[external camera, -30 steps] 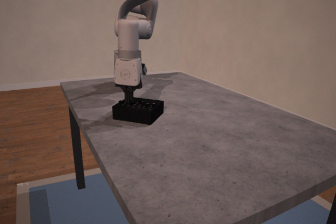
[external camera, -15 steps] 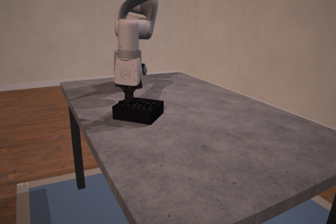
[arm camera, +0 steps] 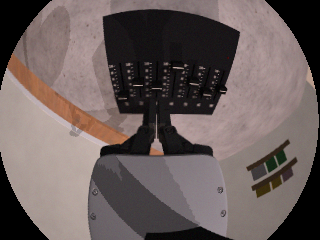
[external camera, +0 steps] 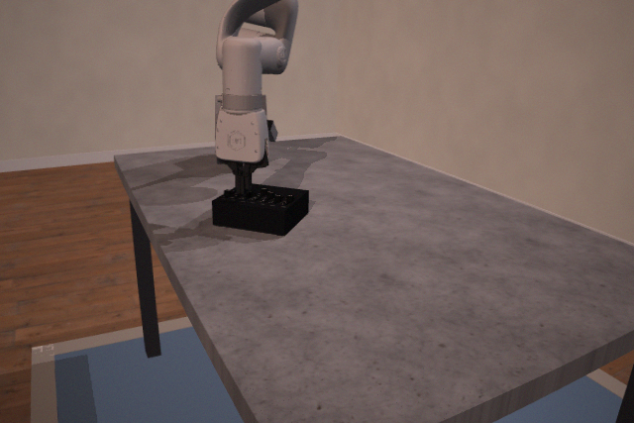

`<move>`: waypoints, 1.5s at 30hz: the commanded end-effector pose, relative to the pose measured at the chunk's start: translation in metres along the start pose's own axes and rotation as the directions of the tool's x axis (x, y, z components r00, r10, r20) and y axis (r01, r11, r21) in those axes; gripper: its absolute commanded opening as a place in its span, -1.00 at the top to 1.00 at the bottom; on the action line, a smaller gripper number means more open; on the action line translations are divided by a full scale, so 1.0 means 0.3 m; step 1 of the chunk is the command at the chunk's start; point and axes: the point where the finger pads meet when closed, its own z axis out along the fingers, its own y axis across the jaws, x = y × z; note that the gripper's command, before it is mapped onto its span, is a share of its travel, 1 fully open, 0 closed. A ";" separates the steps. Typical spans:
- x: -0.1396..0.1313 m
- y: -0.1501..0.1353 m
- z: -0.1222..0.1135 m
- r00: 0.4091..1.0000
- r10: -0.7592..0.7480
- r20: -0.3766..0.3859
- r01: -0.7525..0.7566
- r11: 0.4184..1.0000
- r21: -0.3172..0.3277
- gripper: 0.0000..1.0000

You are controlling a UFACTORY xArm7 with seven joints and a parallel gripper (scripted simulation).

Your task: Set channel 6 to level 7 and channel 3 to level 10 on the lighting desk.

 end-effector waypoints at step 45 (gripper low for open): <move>-0.004 0.002 0.038 1.000 0.000 0.003 0.000 1.000 -0.001 1.00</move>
